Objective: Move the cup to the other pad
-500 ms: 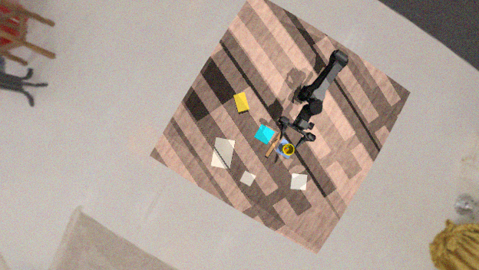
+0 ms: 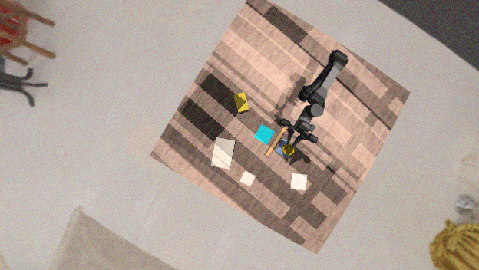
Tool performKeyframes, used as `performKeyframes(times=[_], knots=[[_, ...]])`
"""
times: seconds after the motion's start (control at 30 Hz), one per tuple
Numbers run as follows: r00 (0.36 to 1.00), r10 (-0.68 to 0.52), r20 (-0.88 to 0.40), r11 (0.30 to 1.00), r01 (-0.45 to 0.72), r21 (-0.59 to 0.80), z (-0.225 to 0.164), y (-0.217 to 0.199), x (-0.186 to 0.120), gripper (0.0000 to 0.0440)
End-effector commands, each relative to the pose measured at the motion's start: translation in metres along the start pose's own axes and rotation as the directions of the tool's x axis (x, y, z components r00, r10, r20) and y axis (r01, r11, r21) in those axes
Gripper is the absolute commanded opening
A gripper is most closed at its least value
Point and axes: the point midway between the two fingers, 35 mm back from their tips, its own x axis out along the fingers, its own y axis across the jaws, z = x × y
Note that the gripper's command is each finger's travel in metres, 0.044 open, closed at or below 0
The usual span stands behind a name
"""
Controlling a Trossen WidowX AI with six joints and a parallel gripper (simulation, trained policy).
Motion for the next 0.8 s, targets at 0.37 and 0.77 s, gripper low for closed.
performKeyframes(times=[0.37, 0.77], knots=[[0.992, 0.039, -0.121, 0.990, -0.022, 0.141, 0.007, 0.016, 0.012, 0.0130], [0.970, 0.072, -0.234, 0.964, -0.007, 0.267, 0.010, 0.030, 0.023, 0.0141]])
